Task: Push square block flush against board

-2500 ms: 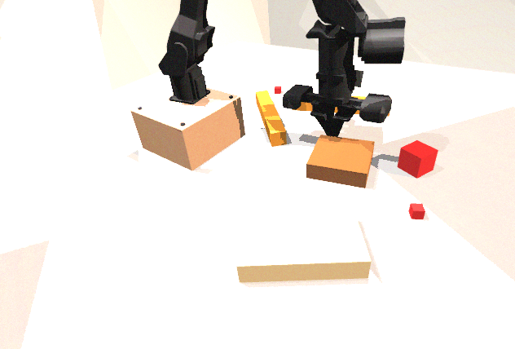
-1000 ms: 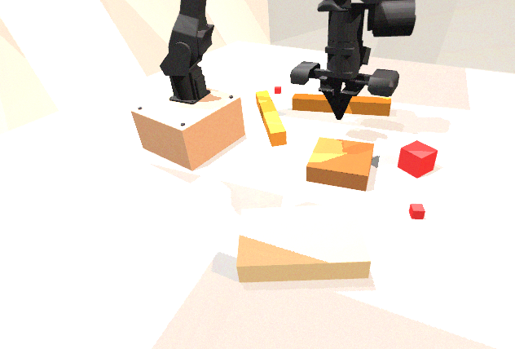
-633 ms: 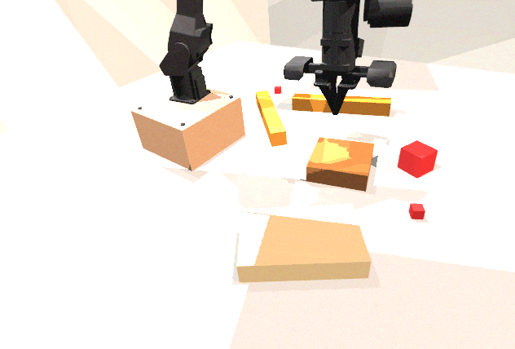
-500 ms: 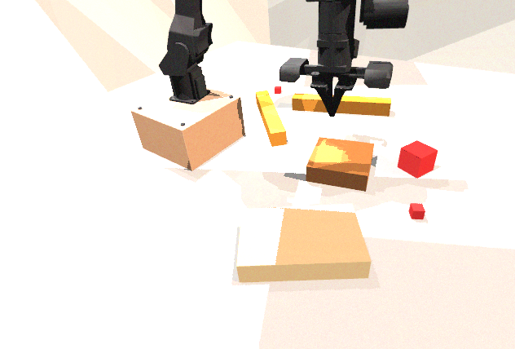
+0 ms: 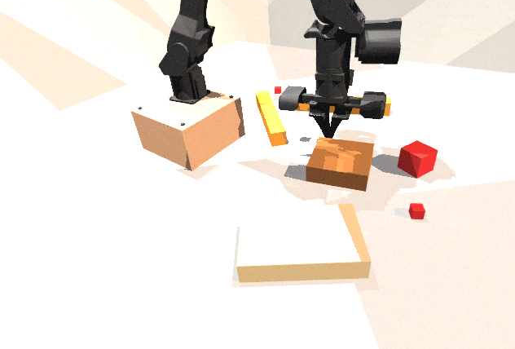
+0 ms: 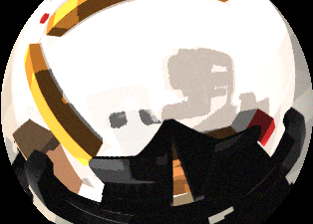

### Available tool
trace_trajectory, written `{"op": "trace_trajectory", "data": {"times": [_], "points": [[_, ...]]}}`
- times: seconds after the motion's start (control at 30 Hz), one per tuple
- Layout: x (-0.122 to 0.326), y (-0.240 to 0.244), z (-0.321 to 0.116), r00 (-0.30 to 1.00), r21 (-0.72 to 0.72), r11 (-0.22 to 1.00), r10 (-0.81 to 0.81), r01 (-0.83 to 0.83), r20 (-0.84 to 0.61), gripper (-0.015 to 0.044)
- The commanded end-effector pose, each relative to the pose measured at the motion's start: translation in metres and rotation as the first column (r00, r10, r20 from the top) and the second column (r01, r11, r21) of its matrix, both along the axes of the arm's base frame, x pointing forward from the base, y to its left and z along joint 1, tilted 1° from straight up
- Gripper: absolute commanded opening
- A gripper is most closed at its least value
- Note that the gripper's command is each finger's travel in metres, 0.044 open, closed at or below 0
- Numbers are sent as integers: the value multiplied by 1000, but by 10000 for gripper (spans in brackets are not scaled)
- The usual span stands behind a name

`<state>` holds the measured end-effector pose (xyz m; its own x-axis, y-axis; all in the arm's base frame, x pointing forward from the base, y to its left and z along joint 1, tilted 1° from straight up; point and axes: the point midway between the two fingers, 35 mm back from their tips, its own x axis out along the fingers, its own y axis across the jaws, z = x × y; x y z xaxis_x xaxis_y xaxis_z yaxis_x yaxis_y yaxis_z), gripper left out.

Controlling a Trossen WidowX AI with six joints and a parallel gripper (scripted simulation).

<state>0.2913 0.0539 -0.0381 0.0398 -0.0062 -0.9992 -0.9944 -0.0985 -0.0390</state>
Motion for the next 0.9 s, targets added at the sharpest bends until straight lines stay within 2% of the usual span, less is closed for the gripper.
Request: {"op": "trace_trajectory", "data": {"times": [0.0,0.87], "points": [[0,-3,-3,1000,-2,1000,5,-5,0,0],[8,-43,-2,1000,-5,1000,5,-5,0,0]]}}
